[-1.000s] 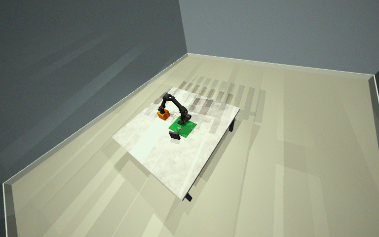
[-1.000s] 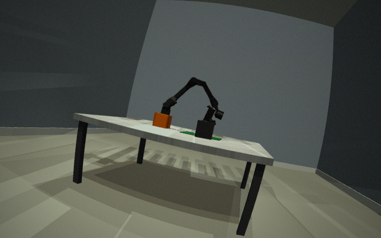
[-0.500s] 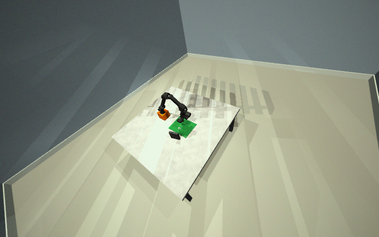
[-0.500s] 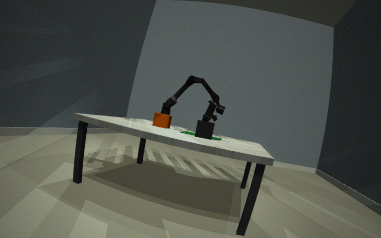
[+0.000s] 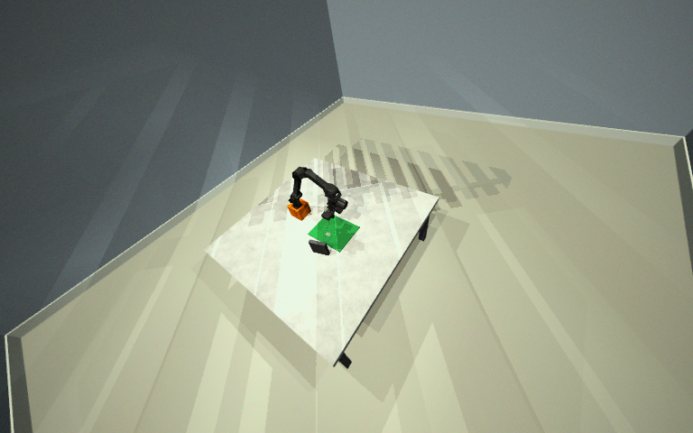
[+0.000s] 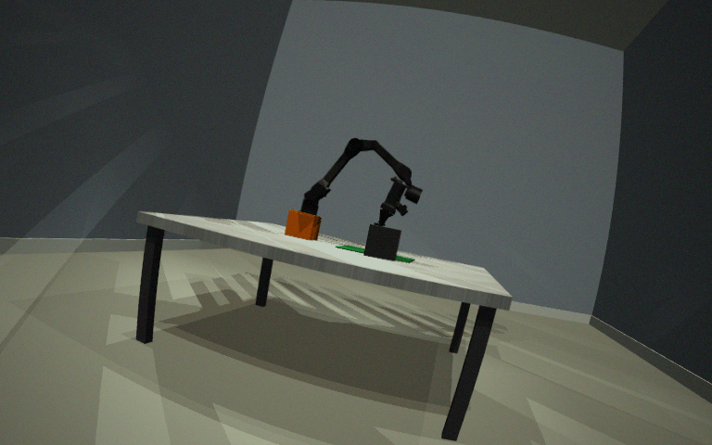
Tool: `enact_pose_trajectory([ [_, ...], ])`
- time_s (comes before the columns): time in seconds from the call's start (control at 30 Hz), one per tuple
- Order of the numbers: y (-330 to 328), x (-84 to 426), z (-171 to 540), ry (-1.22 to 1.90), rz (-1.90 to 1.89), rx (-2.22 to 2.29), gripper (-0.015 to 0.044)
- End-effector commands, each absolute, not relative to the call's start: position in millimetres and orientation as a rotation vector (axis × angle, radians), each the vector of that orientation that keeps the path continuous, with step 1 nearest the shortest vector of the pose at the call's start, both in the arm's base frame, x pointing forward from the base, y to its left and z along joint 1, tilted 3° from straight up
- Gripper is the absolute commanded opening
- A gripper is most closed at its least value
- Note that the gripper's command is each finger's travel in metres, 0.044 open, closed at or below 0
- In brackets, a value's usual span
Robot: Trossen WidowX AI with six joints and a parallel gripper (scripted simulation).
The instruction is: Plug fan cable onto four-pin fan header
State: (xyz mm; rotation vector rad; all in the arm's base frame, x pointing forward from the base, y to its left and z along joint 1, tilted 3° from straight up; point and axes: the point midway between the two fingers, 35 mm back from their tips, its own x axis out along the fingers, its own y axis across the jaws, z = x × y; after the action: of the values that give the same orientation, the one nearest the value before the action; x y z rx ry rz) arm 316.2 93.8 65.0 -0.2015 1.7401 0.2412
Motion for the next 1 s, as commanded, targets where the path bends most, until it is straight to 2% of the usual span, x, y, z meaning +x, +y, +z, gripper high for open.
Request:
enact_pose_trajectory([
  [0.0,93,316,74,1.732,0.238,-0.202,0.0000],
  [0.77,89,301,73,1.513,-0.303,0.419,0.0000],
  [0.97,88,300,73,1.495,-0.334,0.463,0.0000],
])
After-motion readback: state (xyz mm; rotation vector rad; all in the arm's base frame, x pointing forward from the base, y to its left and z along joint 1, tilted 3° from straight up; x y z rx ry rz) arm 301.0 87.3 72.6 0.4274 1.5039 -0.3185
